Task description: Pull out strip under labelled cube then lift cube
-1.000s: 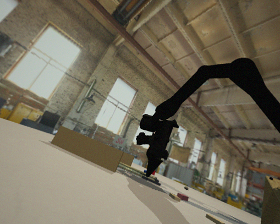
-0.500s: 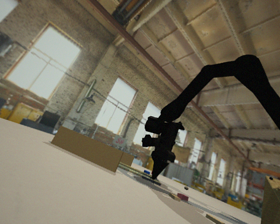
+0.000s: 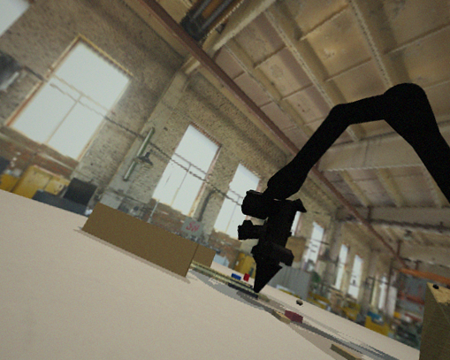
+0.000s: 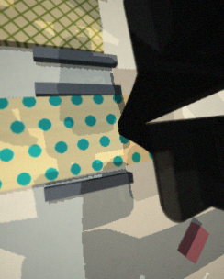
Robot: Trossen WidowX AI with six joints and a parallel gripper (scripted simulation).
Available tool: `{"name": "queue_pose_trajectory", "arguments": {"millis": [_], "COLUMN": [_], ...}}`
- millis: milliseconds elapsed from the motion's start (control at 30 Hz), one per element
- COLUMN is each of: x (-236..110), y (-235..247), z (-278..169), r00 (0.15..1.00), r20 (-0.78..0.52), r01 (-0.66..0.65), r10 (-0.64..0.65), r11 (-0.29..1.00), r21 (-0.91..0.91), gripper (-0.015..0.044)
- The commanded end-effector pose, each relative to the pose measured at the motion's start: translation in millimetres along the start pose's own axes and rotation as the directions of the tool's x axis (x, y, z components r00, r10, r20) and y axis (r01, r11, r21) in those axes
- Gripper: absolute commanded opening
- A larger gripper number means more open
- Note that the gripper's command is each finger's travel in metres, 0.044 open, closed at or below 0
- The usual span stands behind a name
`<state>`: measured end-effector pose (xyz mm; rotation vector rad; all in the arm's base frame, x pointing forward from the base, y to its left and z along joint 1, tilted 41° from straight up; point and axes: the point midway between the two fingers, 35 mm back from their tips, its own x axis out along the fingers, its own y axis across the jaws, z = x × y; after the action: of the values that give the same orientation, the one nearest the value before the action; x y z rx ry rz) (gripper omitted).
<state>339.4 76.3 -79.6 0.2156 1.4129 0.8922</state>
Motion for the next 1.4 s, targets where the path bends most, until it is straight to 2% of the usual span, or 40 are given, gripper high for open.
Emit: {"name": "queue_pose_trajectory", "arguments": {"millis": [0,1367], "x": [6,5], "y": [1,3], "z": [-13,-75], "r00": [1.000,1.000], "r20": [-0.023,-0.026], "r01": [-0.004,-0.003], "r10": [0.004,0.004], "r11": [1.000,1.000], "r21": [0.007,0.009], "gripper": [0.0000,0.0000]}}
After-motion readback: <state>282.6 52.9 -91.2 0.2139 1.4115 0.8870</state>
